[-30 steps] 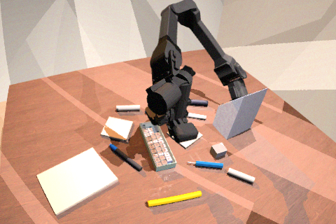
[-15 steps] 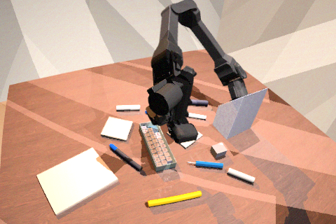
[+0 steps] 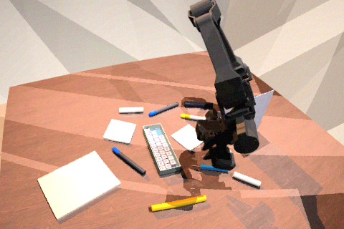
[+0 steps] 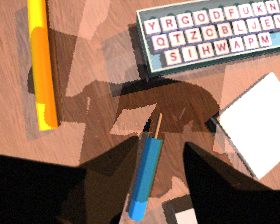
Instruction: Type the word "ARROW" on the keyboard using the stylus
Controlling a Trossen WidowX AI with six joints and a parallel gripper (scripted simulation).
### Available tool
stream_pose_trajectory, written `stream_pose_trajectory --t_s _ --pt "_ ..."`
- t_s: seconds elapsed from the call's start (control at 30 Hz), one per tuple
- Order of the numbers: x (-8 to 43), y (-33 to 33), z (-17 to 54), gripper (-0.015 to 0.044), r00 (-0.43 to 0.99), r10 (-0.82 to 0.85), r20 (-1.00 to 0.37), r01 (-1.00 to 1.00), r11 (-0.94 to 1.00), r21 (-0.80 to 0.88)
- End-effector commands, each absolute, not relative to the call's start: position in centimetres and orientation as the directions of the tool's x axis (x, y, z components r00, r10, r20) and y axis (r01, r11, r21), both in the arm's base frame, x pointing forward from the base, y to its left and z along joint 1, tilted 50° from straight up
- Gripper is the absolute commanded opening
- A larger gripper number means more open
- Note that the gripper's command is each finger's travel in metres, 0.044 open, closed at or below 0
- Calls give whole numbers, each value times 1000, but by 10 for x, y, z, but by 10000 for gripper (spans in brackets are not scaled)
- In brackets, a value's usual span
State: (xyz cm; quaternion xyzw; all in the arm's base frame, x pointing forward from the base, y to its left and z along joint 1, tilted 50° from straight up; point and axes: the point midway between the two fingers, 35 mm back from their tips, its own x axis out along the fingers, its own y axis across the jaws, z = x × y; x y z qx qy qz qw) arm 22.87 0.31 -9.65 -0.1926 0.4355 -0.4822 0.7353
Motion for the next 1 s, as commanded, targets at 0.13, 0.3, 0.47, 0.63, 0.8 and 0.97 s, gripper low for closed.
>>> stream_pose_trajectory --t_s 0.13,0.3,0.47,0.63,0.8,0.97 --pt "195 6 -119 150 311 -884 -350 650 466 -600" --pt "195 6 -119 150 311 -884 -350 650 466 -600" --pt "194 5 -121 150 311 -884 -350 650 466 -600" --pt "193 3 -124 150 311 -884 -350 650 466 -600" --pt "192 1 -127 150 311 -884 -350 650 466 -600" --pt "192 -2 -129 150 311 -884 -349 650 466 -600"
